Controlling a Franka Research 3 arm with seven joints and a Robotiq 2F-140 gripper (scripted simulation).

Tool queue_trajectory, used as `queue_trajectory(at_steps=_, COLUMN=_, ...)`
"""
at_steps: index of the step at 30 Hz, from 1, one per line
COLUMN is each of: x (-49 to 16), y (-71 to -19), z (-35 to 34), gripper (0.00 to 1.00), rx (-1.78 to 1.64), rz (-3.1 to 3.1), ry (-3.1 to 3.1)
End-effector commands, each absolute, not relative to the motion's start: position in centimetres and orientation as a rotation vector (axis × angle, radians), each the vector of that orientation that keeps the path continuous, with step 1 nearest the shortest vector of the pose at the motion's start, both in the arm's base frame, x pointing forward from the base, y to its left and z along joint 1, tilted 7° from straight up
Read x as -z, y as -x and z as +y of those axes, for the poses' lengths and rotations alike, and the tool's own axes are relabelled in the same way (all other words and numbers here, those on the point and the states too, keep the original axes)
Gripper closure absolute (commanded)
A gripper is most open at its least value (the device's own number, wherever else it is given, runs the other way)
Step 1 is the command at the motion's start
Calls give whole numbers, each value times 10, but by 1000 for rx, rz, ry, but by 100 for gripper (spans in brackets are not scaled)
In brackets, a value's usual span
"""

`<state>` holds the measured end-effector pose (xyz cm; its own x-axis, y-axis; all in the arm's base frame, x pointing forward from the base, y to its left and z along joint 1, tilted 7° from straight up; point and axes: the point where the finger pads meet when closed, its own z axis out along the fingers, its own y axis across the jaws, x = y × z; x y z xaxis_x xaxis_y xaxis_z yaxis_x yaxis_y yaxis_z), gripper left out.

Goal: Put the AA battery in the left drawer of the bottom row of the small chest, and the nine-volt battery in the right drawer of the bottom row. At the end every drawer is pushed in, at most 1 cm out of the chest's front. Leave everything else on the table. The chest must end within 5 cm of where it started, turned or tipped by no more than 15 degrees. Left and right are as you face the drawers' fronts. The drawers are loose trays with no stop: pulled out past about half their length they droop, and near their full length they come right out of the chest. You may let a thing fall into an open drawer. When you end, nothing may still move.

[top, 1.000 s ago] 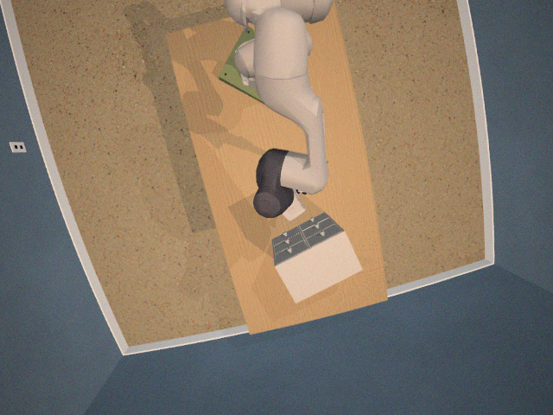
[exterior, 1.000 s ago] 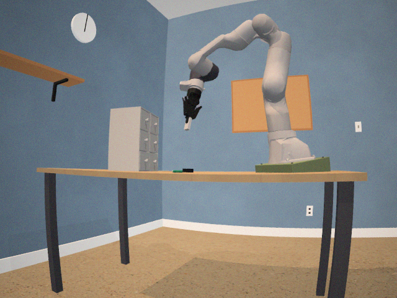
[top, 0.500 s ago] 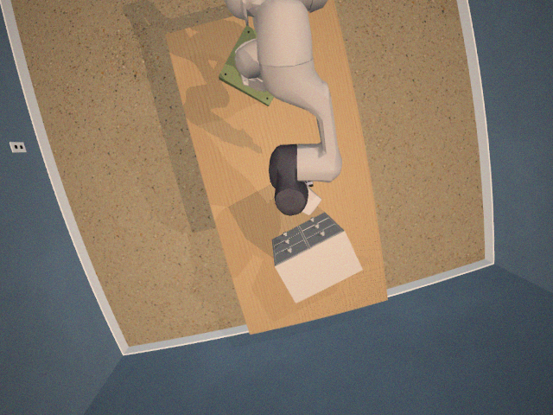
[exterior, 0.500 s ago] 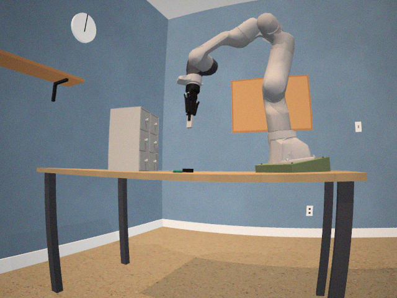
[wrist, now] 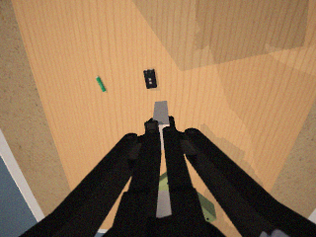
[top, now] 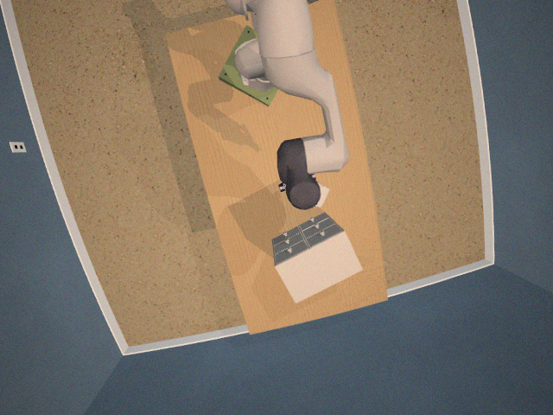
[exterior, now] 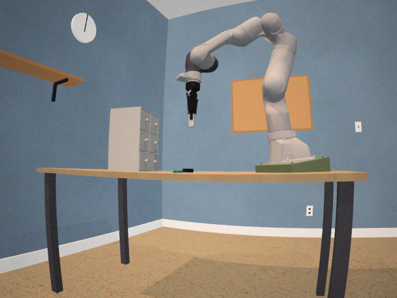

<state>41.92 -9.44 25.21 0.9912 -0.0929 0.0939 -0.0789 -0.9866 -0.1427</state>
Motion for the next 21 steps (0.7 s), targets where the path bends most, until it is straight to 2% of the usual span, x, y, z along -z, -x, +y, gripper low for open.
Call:
queue_trajectory(at_steps=1, x=-252, y=-418, z=-95, gripper=100, rx=154, rz=54, ry=3017)
queue_trajectory(at_steps=21, x=-254, y=-415, z=-95, gripper=100, rx=162, rz=-53, ry=3062)
